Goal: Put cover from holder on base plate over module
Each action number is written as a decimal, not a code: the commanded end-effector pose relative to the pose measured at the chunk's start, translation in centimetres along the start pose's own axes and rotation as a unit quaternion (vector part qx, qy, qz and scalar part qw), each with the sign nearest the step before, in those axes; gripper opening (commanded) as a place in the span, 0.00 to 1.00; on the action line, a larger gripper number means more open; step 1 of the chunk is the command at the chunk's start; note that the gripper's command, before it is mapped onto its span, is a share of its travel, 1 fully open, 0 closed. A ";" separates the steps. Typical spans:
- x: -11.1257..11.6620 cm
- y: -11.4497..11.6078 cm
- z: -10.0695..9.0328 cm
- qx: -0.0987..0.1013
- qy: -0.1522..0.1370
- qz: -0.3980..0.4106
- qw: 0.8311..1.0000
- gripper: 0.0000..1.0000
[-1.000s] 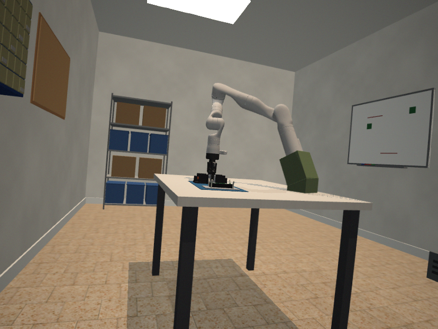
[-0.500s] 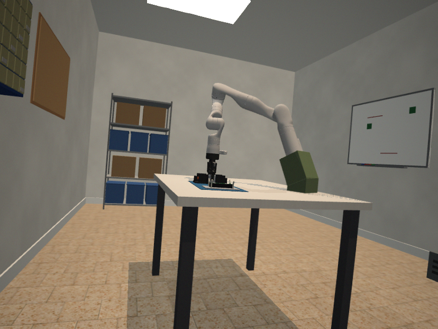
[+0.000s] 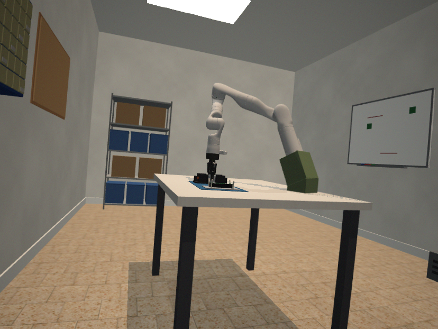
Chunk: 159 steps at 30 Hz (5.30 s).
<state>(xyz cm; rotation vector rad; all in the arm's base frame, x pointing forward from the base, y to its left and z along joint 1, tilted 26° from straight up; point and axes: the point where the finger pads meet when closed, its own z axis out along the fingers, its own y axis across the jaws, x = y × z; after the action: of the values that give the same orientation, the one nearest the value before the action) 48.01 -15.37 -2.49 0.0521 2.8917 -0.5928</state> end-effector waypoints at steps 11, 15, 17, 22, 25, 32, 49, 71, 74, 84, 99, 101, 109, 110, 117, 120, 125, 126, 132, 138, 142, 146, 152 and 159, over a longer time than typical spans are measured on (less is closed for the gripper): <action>-0.1 0.0 -0.1 0.000 -0.001 0.000 1.000 0.00; -0.1 0.0 -0.1 0.000 -0.001 0.000 1.000 0.00; -0.1 0.0 -0.1 0.000 -0.001 0.000 1.000 0.00; -0.1 0.0 -0.1 0.000 -0.001 0.000 1.000 0.00; -0.1 0.0 -0.1 0.000 -0.001 0.000 1.000 0.00; -0.1 0.0 -0.1 0.000 -0.001 0.000 1.000 0.00; -0.1 0.0 -3.1 0.000 -0.001 0.000 1.000 0.00; 0.4 0.0 -5.7 0.000 0.005 0.000 1.000 0.00; 0.5 0.1 -5.6 0.000 0.006 0.000 1.000 0.01; 0.5 0.1 -5.6 0.000 0.006 0.000 1.000 0.01; 0.5 0.1 -5.6 0.000 0.006 0.000 1.000 0.00; 0.5 0.1 -5.6 0.000 0.006 0.000 1.000 0.00; 0.5 0.1 -5.6 0.000 0.006 0.000 1.000 0.00; 0.5 0.1 -5.6 0.000 0.006 0.000 1.000 0.00; 0.5 0.1 -5.6 0.000 0.006 0.000 1.000 0.00; 0.5 0.1 -5.6 0.000 0.006 0.000 1.000 0.00; 0.5 0.1 -5.6 0.000 0.006 0.000 1.000 1.00; 0.5 0.1 -5.6 0.000 0.006 0.000 1.000 1.00; 0.5 0.1 -5.6 0.000 0.006 0.000 1.000 1.00; 0.5 0.1 -5.6 0.000 0.006 0.000 1.000 1.00; 0.5 0.1 -5.6 0.000 0.006 0.000 1.000 1.00; 0.5 0.1 -5.6 0.000 0.006 0.000 1.000 1.00; 0.5 0.1 -5.6 0.000 0.006 0.000 1.000 1.00; 0.4 0.1 -4.6 0.000 0.005 0.000 1.000 1.00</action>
<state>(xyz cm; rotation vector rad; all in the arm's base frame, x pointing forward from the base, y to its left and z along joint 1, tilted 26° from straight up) 46.77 -13.28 2.21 0.0527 2.8979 -0.5937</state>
